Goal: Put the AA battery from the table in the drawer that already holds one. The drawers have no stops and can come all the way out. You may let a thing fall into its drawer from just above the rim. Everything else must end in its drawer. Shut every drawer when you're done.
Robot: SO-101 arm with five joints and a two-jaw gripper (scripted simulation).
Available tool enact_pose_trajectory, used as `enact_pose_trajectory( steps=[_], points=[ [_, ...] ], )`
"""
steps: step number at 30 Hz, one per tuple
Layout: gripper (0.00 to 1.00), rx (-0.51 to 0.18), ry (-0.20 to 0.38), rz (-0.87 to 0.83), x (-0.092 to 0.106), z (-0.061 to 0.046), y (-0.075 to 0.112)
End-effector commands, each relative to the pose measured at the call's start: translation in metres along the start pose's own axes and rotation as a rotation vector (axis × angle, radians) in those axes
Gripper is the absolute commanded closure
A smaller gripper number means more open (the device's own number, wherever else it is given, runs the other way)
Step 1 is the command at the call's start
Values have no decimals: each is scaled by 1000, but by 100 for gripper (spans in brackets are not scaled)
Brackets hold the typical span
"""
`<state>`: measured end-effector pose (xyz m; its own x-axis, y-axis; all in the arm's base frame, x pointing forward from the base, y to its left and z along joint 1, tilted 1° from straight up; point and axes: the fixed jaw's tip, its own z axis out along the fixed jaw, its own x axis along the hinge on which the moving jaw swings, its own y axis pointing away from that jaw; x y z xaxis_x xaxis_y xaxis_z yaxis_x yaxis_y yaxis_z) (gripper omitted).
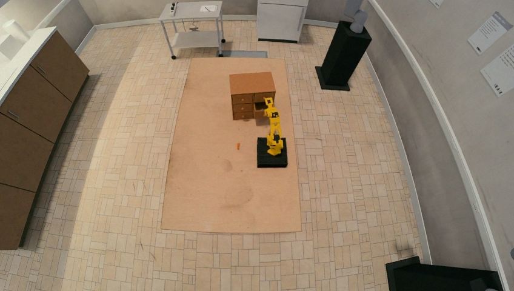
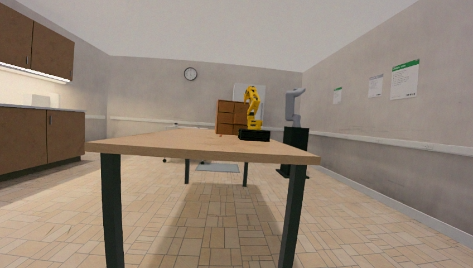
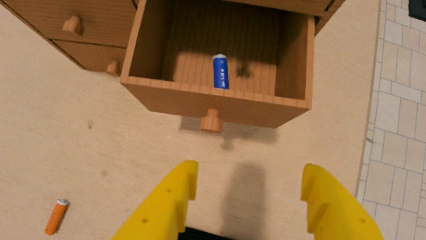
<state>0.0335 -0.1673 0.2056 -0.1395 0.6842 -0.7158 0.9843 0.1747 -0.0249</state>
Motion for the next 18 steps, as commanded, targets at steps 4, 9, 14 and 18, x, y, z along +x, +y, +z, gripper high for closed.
enact_pose_trajectory(
  steps=[4, 9, 14, 18],
  points=[
    [79, 4, -1, 7, -1, -1, -1],
    [79, 6, -1, 8, -1, -1, -2],
    [79, 7, -1, 9, -1, -2, -2],
    [79, 8, -1, 10, -1, -2, -2]
  ],
)
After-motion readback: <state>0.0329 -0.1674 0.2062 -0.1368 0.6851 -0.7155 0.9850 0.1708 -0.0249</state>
